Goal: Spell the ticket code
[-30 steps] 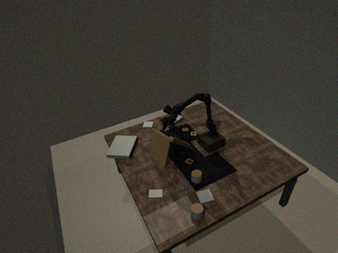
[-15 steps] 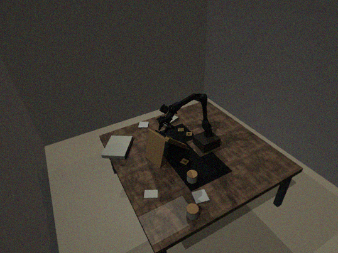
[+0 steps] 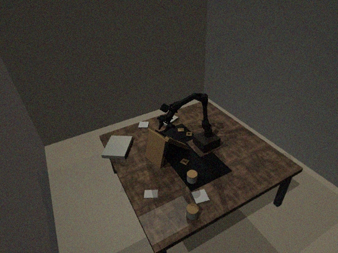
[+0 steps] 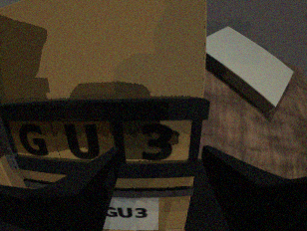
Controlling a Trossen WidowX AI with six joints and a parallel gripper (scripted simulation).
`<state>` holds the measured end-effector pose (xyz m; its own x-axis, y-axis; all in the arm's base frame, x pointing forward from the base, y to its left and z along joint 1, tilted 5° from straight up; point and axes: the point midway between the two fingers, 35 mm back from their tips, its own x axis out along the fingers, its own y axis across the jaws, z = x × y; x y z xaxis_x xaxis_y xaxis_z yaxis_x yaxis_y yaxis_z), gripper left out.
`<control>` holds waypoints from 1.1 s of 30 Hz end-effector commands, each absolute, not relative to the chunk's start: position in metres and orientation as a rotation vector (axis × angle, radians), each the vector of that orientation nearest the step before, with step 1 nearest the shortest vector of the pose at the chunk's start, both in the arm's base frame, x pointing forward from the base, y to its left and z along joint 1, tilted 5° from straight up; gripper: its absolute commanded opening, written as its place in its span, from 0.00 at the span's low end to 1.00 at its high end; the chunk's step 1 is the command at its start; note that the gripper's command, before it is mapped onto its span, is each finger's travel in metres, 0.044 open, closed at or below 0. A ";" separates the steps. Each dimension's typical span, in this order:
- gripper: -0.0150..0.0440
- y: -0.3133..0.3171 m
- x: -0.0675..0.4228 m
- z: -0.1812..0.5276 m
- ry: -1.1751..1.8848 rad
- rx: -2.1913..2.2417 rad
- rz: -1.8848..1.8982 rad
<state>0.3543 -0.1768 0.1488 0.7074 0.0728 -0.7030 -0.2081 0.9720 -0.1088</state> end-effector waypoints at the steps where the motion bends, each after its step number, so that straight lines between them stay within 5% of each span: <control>1: 0.75 -0.177 0.352 0.151 0.768 -0.187 0.159; 33: 0.75 -0.178 0.340 0.161 0.770 -0.187 0.159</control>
<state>0.3410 -0.1779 0.1590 0.7060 0.0728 -0.7045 -0.2081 0.9721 -0.1080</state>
